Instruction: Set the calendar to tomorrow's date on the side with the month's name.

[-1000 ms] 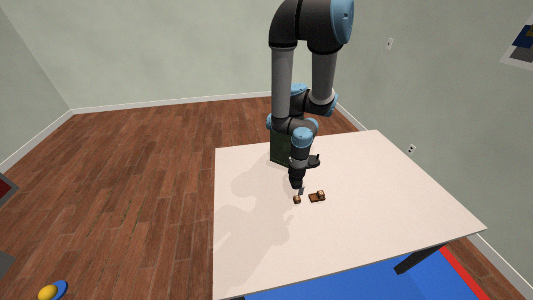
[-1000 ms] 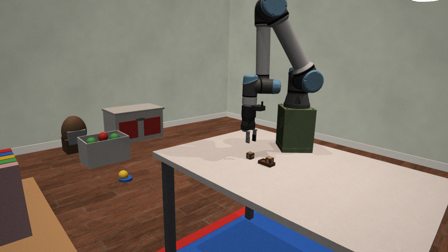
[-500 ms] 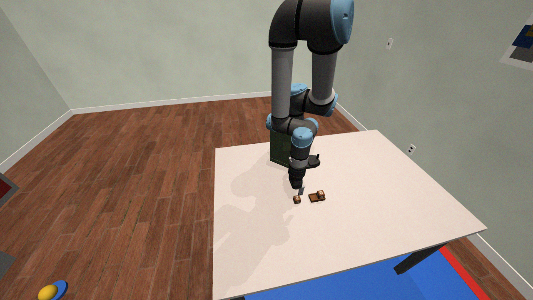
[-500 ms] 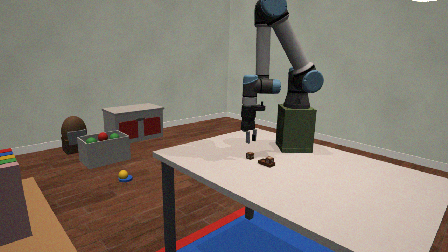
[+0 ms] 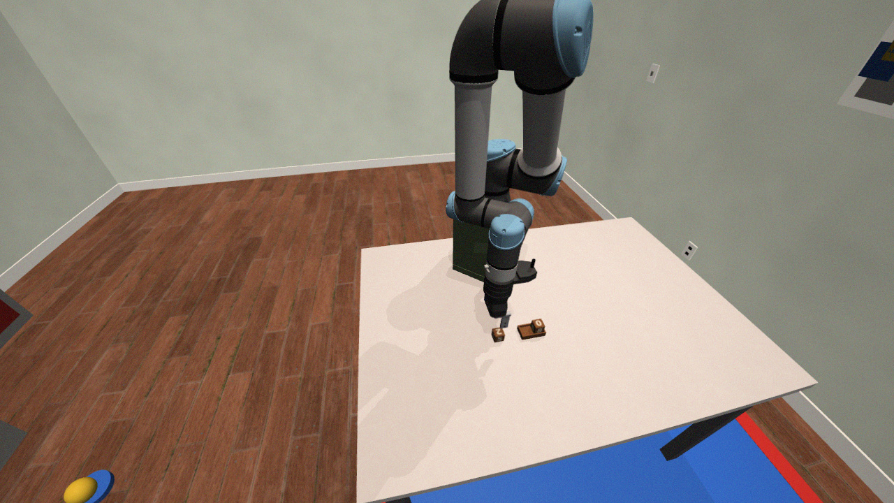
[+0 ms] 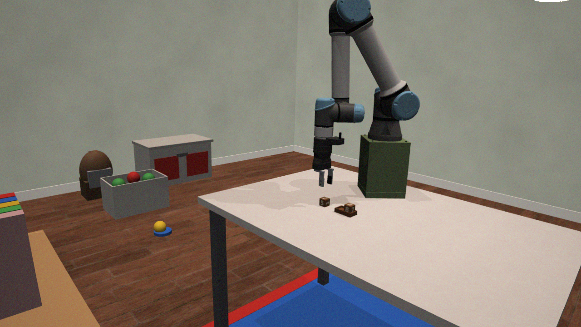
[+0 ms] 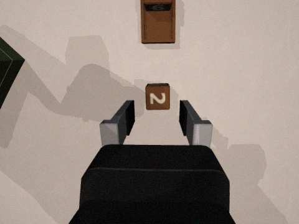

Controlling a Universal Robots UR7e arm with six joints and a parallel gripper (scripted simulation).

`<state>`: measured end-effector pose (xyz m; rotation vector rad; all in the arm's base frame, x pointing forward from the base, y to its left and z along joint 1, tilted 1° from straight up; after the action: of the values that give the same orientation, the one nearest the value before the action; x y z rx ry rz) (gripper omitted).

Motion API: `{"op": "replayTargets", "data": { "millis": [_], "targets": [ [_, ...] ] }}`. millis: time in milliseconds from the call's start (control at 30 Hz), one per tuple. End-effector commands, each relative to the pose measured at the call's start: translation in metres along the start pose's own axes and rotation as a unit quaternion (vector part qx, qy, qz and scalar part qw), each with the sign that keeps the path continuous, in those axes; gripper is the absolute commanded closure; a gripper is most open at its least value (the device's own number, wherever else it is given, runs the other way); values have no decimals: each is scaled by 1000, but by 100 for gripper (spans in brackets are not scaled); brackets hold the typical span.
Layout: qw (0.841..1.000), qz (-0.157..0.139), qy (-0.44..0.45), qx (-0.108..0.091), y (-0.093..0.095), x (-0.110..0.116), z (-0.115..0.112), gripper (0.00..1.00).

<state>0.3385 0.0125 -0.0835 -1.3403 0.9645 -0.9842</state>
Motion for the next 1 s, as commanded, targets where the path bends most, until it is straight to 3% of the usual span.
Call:
{"op": "replayTargets", "data": {
  "millis": [0,967],
  "targets": [
    [1000,-1,0,1,5,1,1,10],
    [1000,-1,0,1,41,1,1,10]
  ]
}}
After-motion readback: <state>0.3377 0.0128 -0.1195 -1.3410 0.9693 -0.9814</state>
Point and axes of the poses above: the point where the finger pads meet when closed, its own y axis out along the fingers, its own z axis across the jaws, x = y × z, the point moved 6 cm from there along -y, back along the fingers, and after that the axes turned 7 degrees about -y, right-handed, at the moved point
